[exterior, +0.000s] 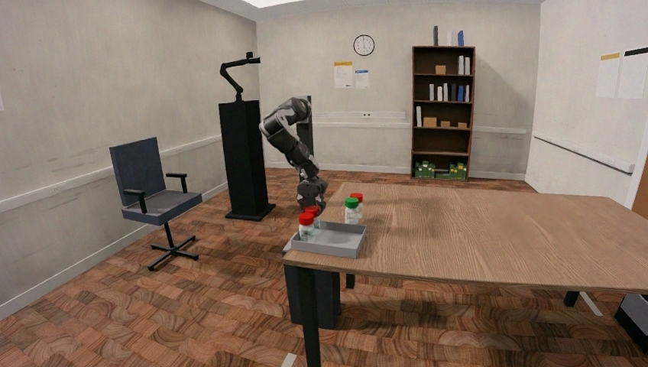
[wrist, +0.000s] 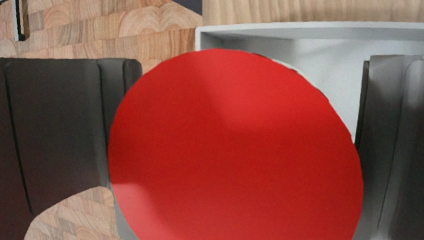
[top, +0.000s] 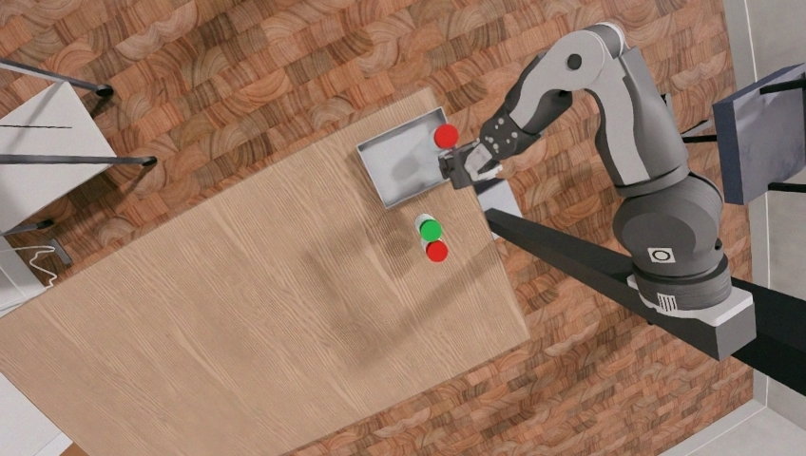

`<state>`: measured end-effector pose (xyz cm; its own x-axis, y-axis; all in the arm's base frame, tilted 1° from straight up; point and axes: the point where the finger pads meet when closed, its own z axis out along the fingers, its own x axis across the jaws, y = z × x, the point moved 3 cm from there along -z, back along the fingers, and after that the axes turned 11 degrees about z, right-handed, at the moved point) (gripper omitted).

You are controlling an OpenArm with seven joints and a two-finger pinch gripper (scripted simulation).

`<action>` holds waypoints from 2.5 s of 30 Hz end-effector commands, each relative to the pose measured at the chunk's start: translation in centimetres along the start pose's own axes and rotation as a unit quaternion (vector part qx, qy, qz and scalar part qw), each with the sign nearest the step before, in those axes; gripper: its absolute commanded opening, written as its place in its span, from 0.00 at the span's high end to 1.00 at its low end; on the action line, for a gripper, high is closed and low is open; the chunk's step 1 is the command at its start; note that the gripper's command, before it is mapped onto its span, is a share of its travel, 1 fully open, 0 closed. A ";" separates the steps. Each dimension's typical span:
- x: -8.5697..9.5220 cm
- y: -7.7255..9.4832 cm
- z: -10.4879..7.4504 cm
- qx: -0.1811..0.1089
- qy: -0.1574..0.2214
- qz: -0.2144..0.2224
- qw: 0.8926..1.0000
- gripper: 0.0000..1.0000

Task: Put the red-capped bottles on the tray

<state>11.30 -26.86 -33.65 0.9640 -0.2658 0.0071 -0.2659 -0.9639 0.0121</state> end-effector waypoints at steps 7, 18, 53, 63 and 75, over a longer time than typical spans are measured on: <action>0.1 0.0 0.0 0.000 0.001 0.000 1.000 1.00; 0.1 0.0 0.0 0.000 0.001 0.000 1.000 1.00; 0.1 0.0 0.2 0.001 0.001 0.000 1.000 1.00; 0.0 0.0 0.2 0.000 0.000 0.000 1.000 0.48; 0.0 0.0 0.2 0.000 0.000 0.000 1.000 0.48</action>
<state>11.29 -26.86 -33.86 0.9640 -0.2660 0.0049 -0.2660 -0.9639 0.0131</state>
